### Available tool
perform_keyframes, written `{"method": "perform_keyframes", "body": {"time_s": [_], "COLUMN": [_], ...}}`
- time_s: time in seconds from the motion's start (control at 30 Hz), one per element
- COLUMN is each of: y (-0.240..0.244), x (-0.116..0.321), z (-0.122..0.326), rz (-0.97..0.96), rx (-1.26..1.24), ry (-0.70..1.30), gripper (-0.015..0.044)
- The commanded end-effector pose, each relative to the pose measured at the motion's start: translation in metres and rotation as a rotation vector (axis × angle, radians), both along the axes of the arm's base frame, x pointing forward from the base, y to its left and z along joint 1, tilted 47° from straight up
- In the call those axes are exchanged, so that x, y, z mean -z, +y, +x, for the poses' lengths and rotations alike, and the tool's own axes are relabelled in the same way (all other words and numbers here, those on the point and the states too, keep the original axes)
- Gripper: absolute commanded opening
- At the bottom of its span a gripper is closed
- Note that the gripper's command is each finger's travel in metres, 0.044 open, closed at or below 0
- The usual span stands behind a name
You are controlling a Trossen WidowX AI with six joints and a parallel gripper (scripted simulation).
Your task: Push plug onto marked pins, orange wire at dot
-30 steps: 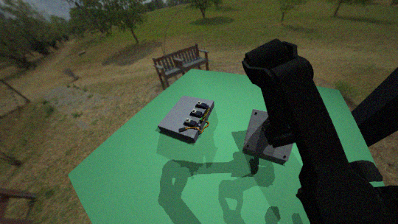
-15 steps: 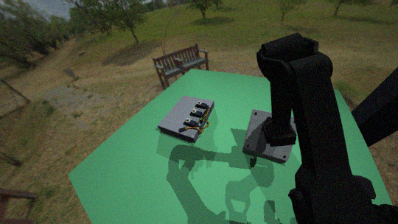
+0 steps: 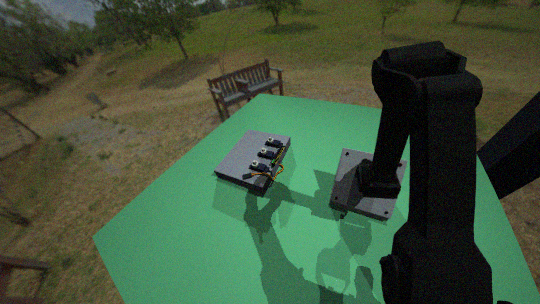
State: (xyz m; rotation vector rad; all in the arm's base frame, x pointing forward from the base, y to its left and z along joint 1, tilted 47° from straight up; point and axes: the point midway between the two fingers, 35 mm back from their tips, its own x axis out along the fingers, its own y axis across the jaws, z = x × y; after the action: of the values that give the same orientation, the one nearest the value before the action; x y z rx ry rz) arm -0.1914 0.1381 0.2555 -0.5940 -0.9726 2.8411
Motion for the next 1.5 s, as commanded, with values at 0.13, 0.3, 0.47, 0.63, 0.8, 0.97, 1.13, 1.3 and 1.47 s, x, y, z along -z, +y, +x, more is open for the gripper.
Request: {"method": "perform_keyframes", "body": {"time_s": [0.13, 0.3, 0.47, 0.63, 0.8, 0.97, 1.13, 1.3, 1.47], "y": [0.025, 0.040, 0.054, 0.067, 0.077, 0.088, 0.096, 0.105, 0.114], "x": [-0.001, -0.002, -0.003, -0.004, -0.006, -0.008, -0.009, -0.011, -0.012], "z": [0.014, 0.025, 0.037, 0.051, 0.063, 0.077, 0.090, 0.106, 0.123], "rz": [-0.017, -0.023, -0.034, -0.040, -0.039, -0.043, -0.037, -0.038, -0.045], "rx": [0.142, 0.230, 0.318, 0.409, 0.481, 0.567, 0.634, 0.717, 0.805], "ry": [0.005, 0.012, 0.021, 0.031, 0.041, 0.053, 0.060, 0.073, 0.092], "gripper": [0.0115, 0.0115, 0.0115, 0.0115, 0.0115, 0.0115, 0.0115, 0.0115, 0.0115]}}
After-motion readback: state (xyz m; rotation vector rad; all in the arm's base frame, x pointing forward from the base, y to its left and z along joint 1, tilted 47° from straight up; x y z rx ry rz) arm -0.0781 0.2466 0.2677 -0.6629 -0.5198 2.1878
